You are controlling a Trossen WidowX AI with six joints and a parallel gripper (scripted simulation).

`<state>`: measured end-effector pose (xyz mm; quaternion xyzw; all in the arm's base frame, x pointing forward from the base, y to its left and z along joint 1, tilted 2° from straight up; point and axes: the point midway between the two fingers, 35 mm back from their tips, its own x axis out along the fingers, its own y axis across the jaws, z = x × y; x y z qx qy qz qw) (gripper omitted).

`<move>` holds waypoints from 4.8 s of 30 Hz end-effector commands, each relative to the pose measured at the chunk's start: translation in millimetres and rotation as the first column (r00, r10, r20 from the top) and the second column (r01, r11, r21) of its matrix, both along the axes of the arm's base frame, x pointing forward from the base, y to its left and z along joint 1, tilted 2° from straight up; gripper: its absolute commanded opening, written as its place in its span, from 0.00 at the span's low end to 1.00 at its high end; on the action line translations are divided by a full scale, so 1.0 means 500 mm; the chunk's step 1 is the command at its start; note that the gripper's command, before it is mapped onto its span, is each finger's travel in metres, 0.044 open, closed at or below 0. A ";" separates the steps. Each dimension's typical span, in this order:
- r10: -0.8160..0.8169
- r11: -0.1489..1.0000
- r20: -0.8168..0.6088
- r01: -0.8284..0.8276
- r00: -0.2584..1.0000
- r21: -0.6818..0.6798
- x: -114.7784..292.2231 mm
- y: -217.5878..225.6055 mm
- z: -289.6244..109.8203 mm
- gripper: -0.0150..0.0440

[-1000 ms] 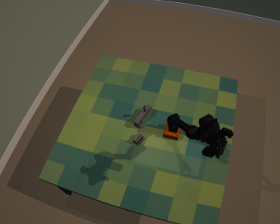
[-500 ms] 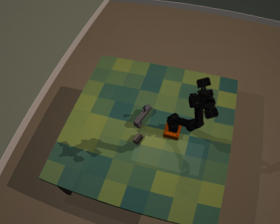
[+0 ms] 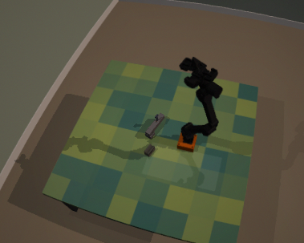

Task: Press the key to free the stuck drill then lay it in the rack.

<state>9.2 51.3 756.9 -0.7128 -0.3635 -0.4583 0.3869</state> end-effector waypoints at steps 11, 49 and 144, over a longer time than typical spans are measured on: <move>0.381 0.855 -0.333 -0.192 0.863 0.482 0.294 -0.187 -0.120 0.25; 0.811 -0.484 -0.138 0.785 0.568 0.386 0.637 -0.306 -1.061 0.25; 0.715 -0.685 -0.331 0.711 0.616 -0.155 0.476 -0.245 -1.316 0.25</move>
